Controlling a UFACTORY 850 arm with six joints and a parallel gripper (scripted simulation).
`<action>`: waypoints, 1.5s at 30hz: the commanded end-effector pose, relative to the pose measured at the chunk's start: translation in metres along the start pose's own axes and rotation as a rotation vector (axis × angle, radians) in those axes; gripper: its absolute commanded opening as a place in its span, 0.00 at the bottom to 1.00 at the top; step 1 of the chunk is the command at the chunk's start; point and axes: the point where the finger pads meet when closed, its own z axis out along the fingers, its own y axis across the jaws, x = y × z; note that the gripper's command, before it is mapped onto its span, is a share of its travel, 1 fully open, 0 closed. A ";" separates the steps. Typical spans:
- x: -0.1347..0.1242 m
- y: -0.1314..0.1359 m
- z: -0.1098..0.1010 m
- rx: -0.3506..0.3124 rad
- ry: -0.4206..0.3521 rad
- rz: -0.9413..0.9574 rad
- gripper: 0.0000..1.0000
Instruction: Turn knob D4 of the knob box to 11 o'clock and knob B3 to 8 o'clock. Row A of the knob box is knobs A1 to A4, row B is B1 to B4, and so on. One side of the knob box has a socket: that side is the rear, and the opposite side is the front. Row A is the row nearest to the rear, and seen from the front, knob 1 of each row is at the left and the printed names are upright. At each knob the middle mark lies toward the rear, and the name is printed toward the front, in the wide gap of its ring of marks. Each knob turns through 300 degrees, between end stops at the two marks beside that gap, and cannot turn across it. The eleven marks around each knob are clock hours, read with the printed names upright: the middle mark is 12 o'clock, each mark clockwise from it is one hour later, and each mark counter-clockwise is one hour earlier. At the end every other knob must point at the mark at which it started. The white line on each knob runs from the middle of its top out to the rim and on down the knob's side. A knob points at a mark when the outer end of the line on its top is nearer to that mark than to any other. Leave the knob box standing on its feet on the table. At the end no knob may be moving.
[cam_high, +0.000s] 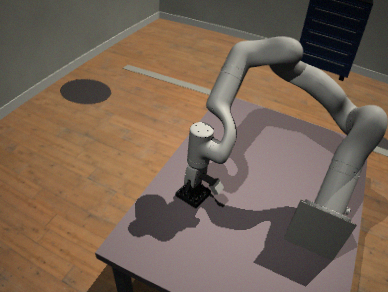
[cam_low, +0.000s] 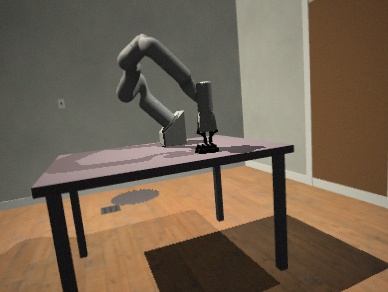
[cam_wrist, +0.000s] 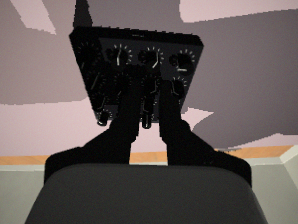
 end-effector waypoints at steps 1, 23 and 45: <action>-0.001 0.000 -0.008 0.000 -0.001 0.000 0.19; -0.001 0.000 -0.029 -0.001 -0.001 0.000 0.19; -0.001 0.000 -0.034 -0.001 -0.001 0.452 0.19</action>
